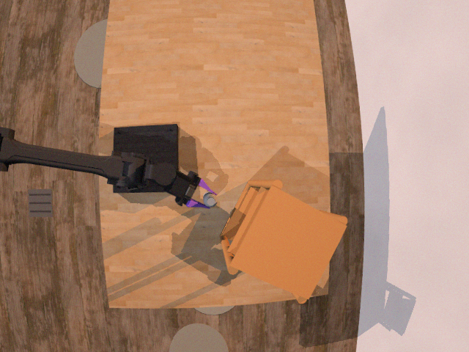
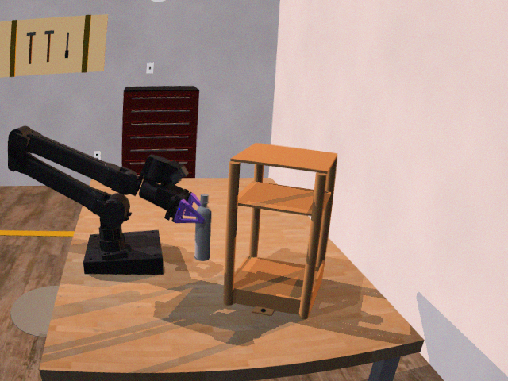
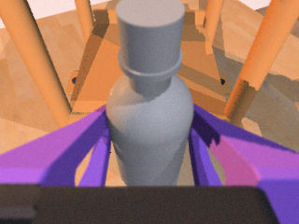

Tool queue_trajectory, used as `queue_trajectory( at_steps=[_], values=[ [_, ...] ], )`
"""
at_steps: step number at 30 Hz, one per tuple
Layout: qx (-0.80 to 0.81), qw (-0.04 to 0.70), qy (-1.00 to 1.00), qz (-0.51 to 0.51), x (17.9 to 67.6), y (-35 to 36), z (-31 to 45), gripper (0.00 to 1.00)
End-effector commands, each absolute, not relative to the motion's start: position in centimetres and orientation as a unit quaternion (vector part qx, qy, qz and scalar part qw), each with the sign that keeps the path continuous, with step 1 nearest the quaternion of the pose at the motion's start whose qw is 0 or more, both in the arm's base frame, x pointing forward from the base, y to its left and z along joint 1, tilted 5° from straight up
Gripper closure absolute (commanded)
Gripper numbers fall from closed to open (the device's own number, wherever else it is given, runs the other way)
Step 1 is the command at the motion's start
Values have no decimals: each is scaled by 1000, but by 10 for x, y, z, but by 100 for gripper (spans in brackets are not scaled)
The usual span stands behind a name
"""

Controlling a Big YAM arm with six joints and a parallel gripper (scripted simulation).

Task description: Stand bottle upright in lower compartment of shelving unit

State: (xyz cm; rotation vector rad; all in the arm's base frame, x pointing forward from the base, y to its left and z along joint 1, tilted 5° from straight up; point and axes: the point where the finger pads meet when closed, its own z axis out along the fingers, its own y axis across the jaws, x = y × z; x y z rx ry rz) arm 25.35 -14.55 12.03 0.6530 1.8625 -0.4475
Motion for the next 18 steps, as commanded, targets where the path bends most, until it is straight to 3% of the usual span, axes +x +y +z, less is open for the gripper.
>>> queue_trajectory(
  at_steps=[1,18],
  values=[
    [274,569,750,-196,289,-169,164,72],
    [273,567,752,-197,316,-193,155,72]
  ],
)
